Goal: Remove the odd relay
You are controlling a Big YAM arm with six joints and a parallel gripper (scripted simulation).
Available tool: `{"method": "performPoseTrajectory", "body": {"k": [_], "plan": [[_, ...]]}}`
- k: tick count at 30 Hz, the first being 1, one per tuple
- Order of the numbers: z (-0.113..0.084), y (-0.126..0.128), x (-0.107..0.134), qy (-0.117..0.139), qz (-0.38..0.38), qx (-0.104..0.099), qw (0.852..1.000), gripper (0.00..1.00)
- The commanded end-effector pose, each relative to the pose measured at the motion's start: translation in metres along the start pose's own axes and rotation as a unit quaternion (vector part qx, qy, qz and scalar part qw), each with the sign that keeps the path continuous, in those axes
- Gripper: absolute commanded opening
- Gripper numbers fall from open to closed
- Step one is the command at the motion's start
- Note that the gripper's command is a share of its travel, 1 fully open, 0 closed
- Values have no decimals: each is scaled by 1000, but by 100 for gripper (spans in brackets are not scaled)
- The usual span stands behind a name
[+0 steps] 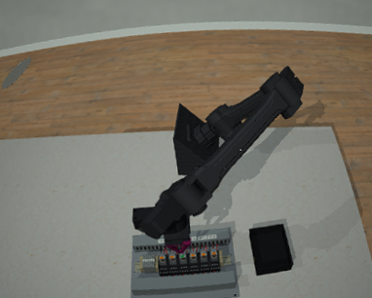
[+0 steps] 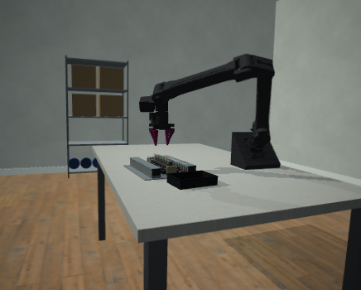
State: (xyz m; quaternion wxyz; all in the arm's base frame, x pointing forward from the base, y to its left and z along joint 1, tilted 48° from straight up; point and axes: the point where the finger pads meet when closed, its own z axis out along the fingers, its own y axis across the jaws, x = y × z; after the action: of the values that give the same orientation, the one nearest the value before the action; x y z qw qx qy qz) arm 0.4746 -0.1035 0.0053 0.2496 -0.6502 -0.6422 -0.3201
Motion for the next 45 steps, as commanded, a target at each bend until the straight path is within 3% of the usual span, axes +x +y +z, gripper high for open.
{"method": "performPoseTrajectory", "body": {"k": [1, 27, 45], "plan": [[-4, 5, 5, -6, -8, -8, 1000, 59], [-2, 5, 6, -6, -8, -7, 1000, 59], [44, 2, 2, -1, -1, 1, 1000, 59]]}}
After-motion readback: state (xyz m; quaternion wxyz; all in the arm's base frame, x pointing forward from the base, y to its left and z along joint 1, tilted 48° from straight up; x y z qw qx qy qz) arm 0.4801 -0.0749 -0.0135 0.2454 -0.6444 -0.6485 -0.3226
